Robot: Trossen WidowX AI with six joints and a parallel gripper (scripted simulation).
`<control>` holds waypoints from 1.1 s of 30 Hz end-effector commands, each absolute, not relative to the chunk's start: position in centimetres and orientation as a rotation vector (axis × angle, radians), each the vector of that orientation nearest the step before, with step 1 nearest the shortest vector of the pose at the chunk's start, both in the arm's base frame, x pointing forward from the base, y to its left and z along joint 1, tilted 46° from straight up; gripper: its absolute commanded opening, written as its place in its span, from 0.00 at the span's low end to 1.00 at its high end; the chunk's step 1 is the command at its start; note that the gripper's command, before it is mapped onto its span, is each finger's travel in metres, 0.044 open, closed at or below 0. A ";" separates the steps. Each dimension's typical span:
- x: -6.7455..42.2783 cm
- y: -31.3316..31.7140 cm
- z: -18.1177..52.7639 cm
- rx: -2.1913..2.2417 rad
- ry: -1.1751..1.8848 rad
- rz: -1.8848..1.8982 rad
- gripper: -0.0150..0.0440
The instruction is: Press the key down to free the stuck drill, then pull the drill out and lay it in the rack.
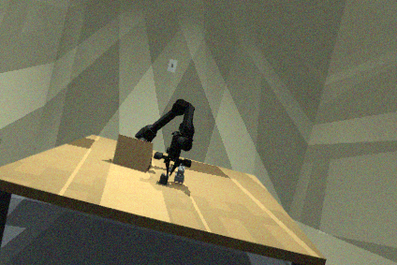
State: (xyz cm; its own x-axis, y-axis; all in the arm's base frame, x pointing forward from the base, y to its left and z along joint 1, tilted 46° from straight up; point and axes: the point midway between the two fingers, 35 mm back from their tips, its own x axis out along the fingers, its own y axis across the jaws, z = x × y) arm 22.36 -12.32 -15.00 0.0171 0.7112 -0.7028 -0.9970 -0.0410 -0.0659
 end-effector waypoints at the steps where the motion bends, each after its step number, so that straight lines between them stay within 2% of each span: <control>1: 21.7 -12.6 -15.0 -0.680 0.552 1.496 0.25; 33: 20.4 -11.0 -17.3 -0.680 0.552 1.496 0.25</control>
